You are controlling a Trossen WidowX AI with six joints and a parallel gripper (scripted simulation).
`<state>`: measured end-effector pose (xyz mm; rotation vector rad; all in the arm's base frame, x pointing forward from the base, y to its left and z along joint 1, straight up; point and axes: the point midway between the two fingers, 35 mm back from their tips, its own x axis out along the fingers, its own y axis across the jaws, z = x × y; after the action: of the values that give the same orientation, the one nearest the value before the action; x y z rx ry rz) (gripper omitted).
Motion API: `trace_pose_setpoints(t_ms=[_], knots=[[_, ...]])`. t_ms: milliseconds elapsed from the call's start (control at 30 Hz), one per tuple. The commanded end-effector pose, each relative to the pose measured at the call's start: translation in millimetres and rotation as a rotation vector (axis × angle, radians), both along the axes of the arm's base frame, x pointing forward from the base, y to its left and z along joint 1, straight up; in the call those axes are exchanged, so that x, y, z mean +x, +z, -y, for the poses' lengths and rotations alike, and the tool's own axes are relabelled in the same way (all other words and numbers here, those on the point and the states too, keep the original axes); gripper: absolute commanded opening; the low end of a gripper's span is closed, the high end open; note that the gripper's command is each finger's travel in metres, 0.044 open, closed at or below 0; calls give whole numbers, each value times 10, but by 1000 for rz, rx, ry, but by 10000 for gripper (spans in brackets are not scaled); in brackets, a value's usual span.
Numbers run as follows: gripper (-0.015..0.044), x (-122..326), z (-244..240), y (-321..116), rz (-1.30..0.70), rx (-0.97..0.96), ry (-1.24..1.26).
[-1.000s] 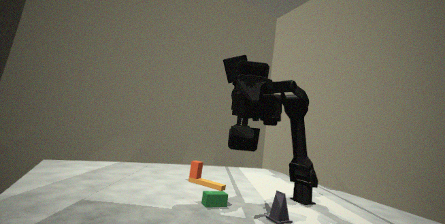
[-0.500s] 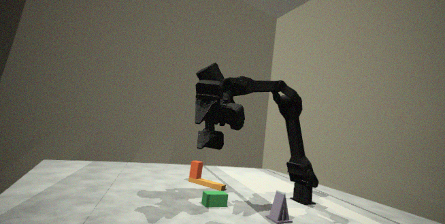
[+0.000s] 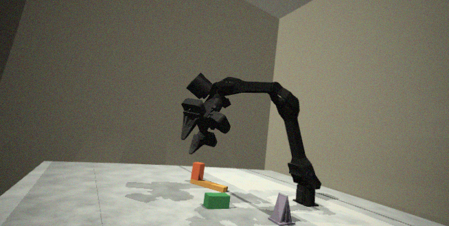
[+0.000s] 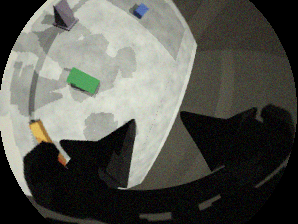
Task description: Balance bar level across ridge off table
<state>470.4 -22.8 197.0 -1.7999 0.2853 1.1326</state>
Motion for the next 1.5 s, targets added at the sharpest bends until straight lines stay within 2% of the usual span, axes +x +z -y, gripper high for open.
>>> trace_pose_setpoints(t_ms=[0, 467, 900, 1133, 1467], knots=[[315, -120, 254, -49, -51, -49, -31], [315, -844, 1218, -165, -302, -200, -134], [315, -1692, 1799, -152, -565, -262, -147], [315, -1717, 1833, -252, -578, -263, -146], [315, -1679, 1860, -869, -577, -263, -146]])
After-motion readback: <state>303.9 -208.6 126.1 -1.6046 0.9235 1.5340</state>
